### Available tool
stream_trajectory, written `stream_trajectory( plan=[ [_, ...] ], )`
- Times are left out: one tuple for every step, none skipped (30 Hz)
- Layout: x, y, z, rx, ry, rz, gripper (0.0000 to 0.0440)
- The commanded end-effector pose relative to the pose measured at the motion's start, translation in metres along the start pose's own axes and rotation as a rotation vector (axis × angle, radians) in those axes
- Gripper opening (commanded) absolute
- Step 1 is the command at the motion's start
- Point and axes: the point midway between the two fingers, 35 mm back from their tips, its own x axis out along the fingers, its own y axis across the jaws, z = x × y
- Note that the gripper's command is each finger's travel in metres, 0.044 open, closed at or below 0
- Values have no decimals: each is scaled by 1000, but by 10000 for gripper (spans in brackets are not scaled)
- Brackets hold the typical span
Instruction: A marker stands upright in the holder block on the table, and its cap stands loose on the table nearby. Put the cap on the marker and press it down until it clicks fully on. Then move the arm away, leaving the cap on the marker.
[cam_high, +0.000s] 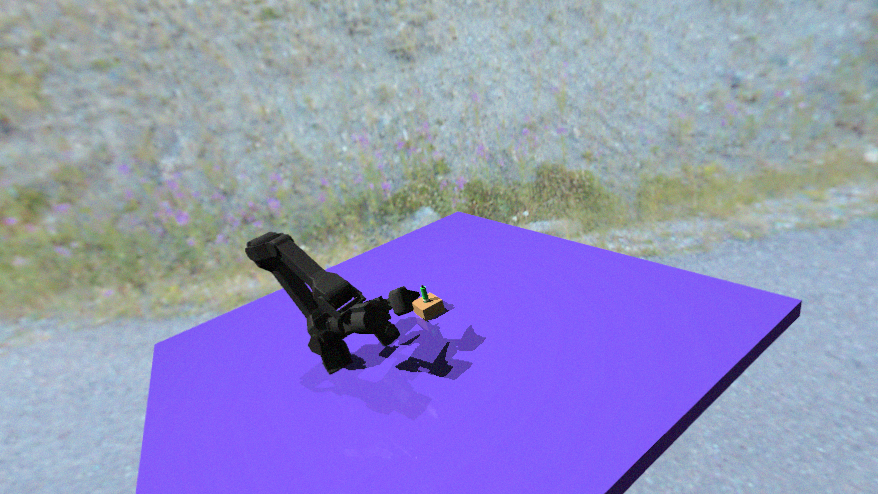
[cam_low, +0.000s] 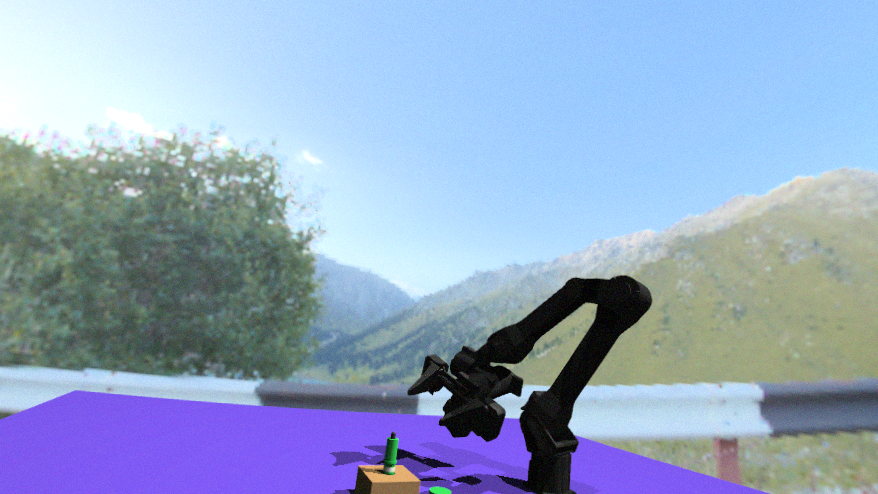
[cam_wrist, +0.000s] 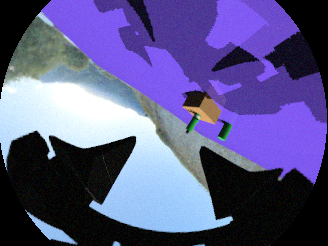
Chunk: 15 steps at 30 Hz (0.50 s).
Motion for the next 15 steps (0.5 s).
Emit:
stream_trajectory(
  plan=[
    [0, 0, 0, -1, -3, -3, 374],
    [0, 2, 0, -5, -5, -6, 348],
    [0, 3, -1, -8, -8, -10, 322],
    [1, 4, -2, -11, -11, -14, 295],
    [1, 6, -2, -14, -15, -18, 269],
    [1, 7, -3, -17, -18, -23, 243],
    [1, 8, -4, -20, -22, -29, 218],
    [2, 10, -5, -23, -26, -34, 197],
    [2, 11, -6, -25, -29, -40, 189],
    [3, 12, -7, -27, -33, -46, 189],
    [3, 13, -7, -29, -36, -52, 191],
    [3, 14, -8, -30, -40, -58, 194],
    [4, 15, -8, -32, -44, -64, 196],
    [4, 16, -9, -33, -48, -69, 197],
    [5, 17, -10, -34, -52, -75, 199]
  ],
)
